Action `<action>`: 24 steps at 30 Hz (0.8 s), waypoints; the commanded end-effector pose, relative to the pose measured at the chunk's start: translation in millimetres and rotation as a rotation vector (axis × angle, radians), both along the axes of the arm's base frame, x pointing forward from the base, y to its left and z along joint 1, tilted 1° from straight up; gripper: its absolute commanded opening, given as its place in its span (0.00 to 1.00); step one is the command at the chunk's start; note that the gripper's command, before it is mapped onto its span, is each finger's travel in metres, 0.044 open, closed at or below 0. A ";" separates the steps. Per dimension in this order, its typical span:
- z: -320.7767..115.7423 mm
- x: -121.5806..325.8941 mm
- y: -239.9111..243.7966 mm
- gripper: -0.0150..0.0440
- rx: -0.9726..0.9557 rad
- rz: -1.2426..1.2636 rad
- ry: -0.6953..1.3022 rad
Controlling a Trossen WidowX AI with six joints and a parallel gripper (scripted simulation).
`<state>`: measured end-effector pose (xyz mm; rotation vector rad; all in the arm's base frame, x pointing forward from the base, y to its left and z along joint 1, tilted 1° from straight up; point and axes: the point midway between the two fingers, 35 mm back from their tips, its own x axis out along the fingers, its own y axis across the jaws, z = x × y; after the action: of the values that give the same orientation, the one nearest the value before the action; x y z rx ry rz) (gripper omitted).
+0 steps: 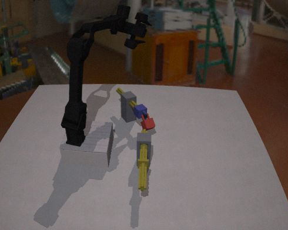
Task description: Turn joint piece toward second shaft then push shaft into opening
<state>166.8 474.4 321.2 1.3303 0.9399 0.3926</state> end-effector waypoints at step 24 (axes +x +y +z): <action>-135.2 101.0 -142.0 1.00 -0.877 0.246 -0.031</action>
<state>261.4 356.9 202.4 0.5221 1.0253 0.1695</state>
